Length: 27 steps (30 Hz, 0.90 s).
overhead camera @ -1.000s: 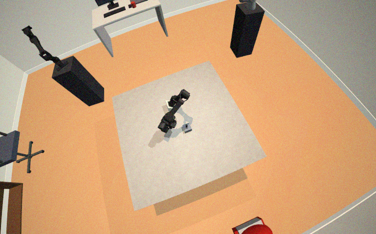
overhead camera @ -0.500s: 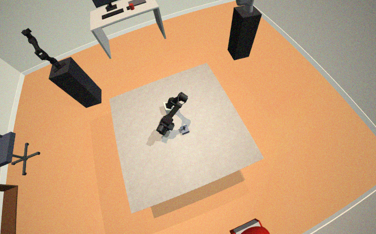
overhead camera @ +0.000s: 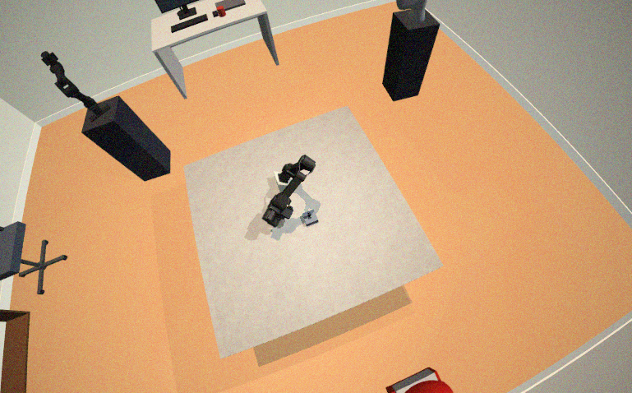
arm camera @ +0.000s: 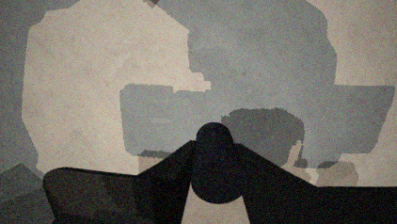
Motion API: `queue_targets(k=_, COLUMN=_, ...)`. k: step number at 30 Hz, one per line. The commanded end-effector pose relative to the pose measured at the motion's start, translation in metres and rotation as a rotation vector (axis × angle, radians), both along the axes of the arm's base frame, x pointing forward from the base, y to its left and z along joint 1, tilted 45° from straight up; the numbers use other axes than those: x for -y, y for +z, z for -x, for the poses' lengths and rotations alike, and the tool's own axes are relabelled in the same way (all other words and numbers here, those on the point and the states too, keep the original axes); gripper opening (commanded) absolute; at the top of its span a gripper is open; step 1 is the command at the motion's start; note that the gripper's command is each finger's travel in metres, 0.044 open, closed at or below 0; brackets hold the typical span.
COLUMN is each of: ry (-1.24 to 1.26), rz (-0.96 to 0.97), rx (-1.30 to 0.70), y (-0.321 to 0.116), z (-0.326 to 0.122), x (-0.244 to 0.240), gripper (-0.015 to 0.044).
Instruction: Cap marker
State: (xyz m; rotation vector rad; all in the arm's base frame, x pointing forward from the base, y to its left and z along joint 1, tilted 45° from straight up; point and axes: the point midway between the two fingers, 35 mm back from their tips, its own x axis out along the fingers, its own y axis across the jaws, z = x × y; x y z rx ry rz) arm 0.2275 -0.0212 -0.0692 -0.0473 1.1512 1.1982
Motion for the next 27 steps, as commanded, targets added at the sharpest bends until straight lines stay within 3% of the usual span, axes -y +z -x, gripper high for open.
queue_targets(k=1, ry=-0.002, rz=0.004, rx=0.009, y=0.006, z=-0.004, x=0.009, gripper=0.0000)
queue_targets(k=17, ry=-0.002, rz=0.005, rx=0.009, y=0.040, z=-0.006, x=0.042, gripper=0.0000)
queue_targets(k=27, ry=-0.004, rz=0.011, rx=0.009, y=0.070, z=-0.028, x=0.031, gripper=0.0000)
